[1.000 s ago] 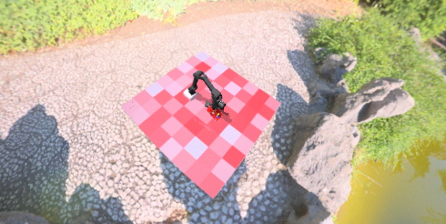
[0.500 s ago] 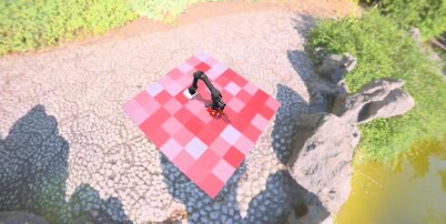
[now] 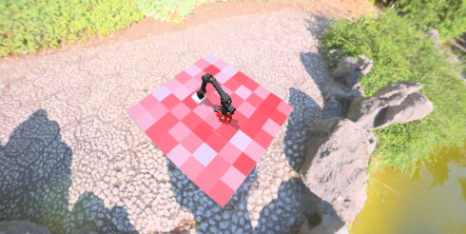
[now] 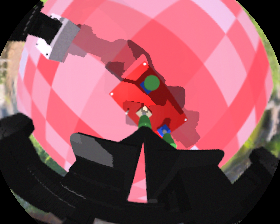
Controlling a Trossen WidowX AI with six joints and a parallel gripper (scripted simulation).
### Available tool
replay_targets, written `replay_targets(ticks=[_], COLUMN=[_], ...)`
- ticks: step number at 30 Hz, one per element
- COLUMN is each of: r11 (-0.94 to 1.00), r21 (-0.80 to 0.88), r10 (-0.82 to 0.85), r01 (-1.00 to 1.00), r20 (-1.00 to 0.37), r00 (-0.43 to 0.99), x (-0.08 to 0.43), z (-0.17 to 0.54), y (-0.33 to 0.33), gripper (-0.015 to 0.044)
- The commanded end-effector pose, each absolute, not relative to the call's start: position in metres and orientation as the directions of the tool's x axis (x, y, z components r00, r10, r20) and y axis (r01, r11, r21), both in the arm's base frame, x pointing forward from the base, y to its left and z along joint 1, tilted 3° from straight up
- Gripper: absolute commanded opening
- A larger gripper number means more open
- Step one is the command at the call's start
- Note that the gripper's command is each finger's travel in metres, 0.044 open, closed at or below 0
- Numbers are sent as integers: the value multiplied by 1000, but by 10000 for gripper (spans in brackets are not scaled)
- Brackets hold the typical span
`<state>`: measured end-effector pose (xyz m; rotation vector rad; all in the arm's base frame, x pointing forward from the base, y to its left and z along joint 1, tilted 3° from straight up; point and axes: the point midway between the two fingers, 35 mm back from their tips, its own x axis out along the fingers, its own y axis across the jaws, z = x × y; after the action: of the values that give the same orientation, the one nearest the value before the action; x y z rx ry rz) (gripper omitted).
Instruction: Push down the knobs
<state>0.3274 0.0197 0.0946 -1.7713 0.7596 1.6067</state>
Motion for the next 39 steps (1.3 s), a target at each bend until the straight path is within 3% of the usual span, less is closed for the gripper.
replay_targets(ticks=[1, 39], r11=[-643, -643], r21=[-63, -63], r10=[-4, -5], r01=[-763, -763], r20=[-996, -996], r00=[86, 85], x=[329, 330], z=[86, 68], y=[20, 20], gripper=[0, 0])
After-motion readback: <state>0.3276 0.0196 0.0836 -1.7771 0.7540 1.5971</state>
